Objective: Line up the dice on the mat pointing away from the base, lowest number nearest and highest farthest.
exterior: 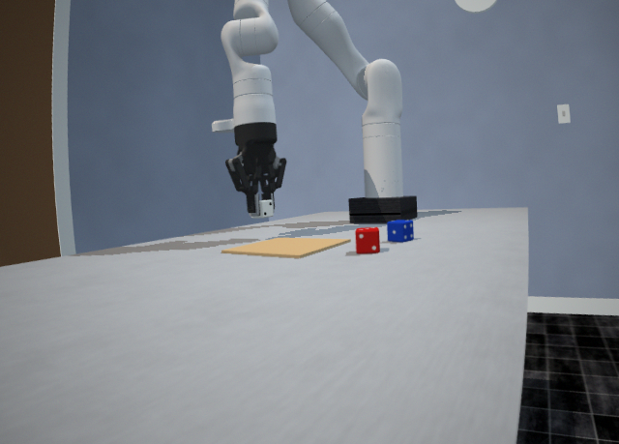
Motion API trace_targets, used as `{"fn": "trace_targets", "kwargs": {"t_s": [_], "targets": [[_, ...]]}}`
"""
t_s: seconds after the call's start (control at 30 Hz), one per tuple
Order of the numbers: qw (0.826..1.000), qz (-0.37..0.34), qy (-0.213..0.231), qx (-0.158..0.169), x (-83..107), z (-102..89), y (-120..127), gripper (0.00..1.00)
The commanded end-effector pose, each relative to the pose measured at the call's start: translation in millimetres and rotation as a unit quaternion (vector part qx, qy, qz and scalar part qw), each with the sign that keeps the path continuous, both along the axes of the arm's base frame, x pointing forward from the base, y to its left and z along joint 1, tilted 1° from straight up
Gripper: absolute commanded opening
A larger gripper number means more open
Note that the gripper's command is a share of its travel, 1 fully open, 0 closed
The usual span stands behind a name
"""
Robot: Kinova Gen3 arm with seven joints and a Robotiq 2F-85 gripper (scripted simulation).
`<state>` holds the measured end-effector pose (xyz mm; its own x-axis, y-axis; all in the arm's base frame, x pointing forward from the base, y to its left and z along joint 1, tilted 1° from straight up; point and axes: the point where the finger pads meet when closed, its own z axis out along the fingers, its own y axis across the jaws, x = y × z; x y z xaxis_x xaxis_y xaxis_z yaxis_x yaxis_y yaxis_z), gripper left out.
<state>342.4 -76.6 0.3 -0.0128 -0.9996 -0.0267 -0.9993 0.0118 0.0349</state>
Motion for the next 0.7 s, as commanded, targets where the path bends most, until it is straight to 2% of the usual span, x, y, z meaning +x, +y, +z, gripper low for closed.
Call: {"fn": "trace_targets", "kwargs": {"t_s": [0.0, 0.03, 0.07, 0.17, 0.3, 0.67], "targets": [[1.0, -0.009, -0.007, -0.008, 3.7, 19.7, -12.8, 0.26], [1.0, -0.009, -0.007, -0.008, 3.7, 19.7, -12.8, 0.26], [1.0, -0.007, -0.012, -0.005, 7.7, 25.8, -8.9, 0.26], [1.0, -0.007, -0.007, -0.008, 4.3, 41.9, -11.3, 0.26], [1.0, -0.007, -0.012, -0.005, 8.0, 55.2, -9.3, 0.26], [1.0, -0.006, -0.011, -0.005, 6.9, 58.6, -9.0, 0.26]]}}
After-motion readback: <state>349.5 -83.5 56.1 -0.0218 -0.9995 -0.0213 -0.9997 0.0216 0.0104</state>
